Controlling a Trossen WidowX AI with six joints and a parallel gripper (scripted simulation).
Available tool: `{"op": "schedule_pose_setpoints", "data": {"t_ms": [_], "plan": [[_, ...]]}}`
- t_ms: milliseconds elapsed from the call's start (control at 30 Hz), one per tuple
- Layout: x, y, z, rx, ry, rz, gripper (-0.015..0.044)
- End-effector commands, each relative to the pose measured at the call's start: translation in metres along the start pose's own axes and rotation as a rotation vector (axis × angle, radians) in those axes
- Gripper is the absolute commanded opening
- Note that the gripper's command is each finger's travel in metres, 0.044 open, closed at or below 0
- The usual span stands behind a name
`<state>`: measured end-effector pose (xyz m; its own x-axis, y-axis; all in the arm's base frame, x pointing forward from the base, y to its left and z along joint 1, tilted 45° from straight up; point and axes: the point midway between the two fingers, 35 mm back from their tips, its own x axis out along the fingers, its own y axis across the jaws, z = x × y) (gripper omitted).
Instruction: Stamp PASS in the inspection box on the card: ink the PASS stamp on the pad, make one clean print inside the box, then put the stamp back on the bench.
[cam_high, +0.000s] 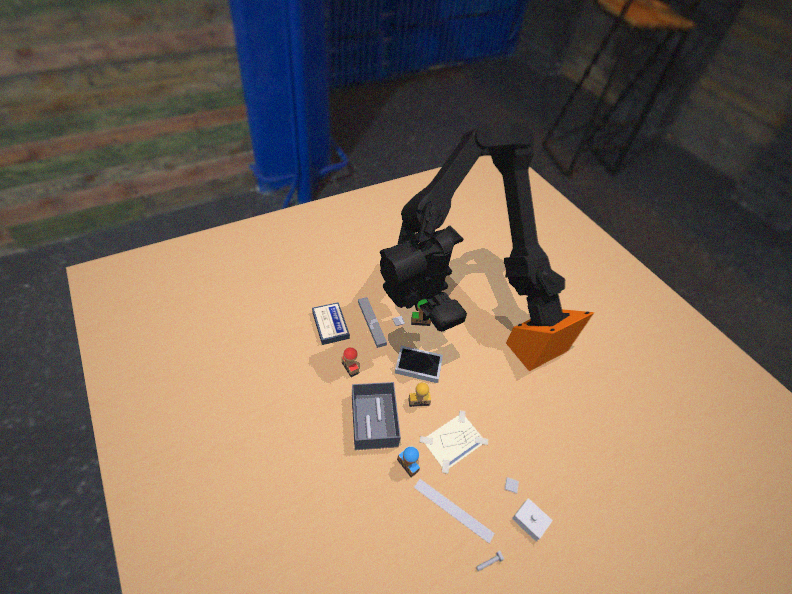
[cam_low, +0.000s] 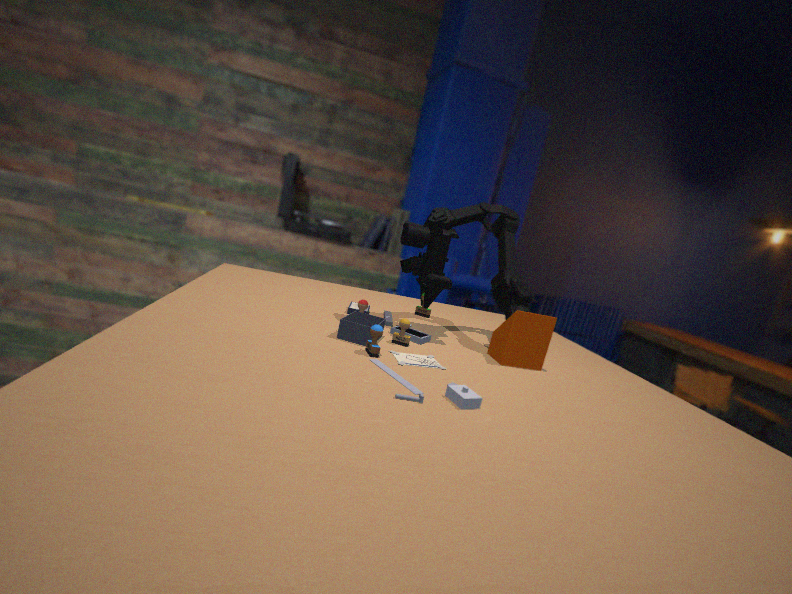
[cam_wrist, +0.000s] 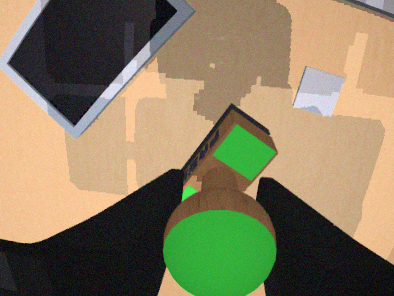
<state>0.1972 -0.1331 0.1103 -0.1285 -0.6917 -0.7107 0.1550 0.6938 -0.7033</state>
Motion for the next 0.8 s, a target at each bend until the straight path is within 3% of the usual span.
{"op": "schedule_pose_setpoints", "data": {"t_ms": [0, 767], "plan": [[-0.003, 0.0, 0.0, 0.007, -0.002, 0.0, 0.0], [-0.014, -0.001, -0.001, 0.006, -0.001, -0.003, 0.0]]}}
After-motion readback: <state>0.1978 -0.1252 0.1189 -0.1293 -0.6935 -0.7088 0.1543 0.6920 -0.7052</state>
